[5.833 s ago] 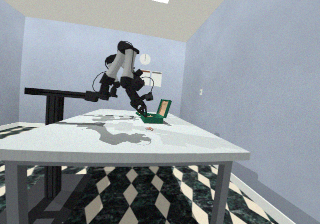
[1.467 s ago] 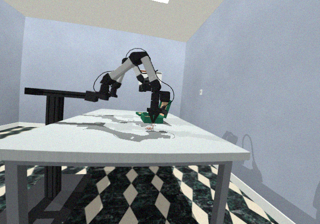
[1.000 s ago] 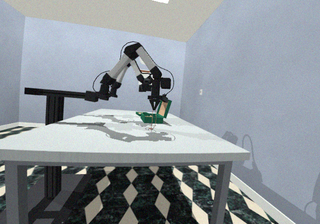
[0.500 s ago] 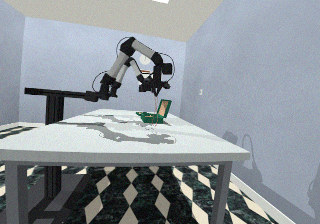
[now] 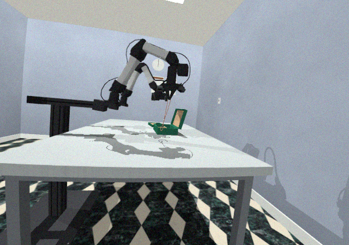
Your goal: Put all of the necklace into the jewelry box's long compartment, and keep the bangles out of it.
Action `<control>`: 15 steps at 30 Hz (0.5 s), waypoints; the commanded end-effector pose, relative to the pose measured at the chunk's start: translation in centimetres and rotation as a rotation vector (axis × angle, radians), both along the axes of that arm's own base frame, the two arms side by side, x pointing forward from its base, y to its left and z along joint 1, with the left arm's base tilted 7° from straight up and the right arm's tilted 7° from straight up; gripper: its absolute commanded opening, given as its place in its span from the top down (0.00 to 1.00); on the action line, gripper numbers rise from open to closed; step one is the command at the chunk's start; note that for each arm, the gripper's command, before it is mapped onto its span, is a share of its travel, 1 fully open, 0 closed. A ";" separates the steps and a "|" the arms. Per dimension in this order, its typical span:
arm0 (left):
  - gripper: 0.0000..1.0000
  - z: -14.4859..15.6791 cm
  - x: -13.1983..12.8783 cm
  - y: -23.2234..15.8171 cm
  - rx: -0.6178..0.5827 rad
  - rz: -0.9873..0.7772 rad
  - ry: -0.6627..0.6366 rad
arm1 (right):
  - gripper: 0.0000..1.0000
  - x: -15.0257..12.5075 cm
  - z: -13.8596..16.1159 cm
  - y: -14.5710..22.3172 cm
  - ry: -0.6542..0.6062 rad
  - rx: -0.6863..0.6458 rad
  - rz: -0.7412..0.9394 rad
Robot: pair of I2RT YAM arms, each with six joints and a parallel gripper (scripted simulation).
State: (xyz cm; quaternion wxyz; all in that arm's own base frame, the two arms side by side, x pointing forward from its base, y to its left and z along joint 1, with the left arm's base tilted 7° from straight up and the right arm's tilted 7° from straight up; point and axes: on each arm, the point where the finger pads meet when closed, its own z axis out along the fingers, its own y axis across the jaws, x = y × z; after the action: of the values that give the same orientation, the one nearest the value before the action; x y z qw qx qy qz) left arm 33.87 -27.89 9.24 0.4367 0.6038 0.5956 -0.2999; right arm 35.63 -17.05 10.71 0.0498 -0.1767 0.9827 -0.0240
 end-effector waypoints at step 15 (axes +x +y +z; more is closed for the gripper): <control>0.00 5.1 -3.0 -2.7 0.102 0.339 0.019 | 1.00 0.3 2.7 -0.4 -0.054 -0.020 -0.001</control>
State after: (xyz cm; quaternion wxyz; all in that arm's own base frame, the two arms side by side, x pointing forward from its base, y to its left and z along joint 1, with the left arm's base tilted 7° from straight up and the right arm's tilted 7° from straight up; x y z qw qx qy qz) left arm 31.43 -30.34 11.94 0.4316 0.5715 0.6519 -0.2493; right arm 35.17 -16.82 10.64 0.0413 -0.1768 0.9832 -0.0178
